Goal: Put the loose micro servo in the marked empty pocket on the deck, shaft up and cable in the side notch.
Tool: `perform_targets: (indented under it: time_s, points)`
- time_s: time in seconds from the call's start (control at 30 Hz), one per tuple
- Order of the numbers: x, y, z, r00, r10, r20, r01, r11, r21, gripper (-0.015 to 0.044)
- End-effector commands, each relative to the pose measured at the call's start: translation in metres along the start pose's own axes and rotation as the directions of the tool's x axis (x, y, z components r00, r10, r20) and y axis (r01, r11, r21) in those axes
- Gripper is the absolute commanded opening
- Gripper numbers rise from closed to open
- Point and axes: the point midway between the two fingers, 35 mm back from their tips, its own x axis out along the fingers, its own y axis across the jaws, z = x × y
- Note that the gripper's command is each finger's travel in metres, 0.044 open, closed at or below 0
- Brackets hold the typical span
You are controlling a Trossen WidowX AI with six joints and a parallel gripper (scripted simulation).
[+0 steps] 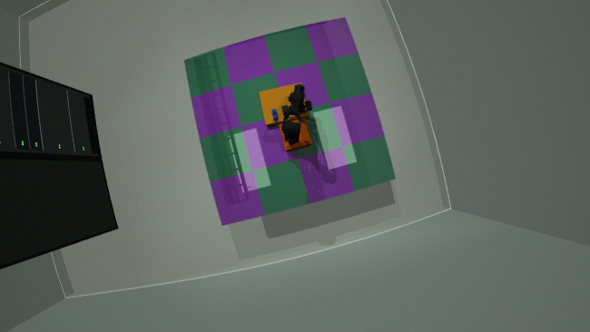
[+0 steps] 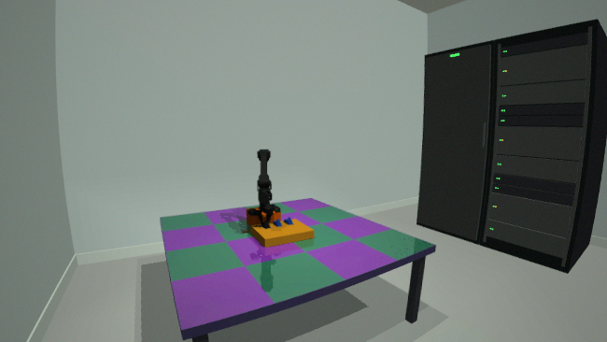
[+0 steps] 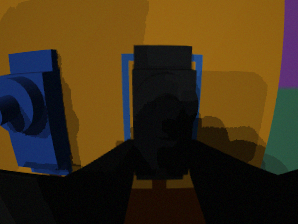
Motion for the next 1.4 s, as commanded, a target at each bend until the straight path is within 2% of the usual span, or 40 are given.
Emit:
perform_targets:
  time_s: [0.0, 0.23, 0.33, 0.5, 0.7, 0.83, 1.03, 1.2, 1.37]
  points:
    - [0.003, 0.0, 0.001, 1.0, -0.002, 0.003, 0.002, 1.0, -0.003, 0.0]
    - [0.001, 0.0, -0.001, 1.0, -0.002, 0.003, 0.002, 1.0, -0.003, 0.0184]
    - [-0.001, 0.0, 0.0, 1.0, -0.002, 0.003, 0.002, 1.0, -0.003, 0.0187]
    - [-0.032, 0.001, -0.003, 1.0, -0.002, 0.003, 0.002, 1.0, -0.003, 0.0187]
    - [-0.034, 0.0, -0.001, 1.0, -0.002, 0.003, 0.002, 1.0, -0.003, 0.0187]
    - [-0.04, -0.001, 0.014, 1.0, -0.005, 0.01, 0.005, 1.0, 0.005, 0.0292]
    - [-0.072, -0.004, 0.063, 1.0, -0.004, 0.013, 0.004, 1.0, 0.001, 0.044]
    - [-0.098, 0.0, 0.105, 1.0, -0.002, 0.014, 0.002, 1.0, -0.002, 0.044]
    - [-0.101, 0.0, 0.11, 1.0, -0.001, 0.014, 0.001, 1.0, -0.003, 0.044]
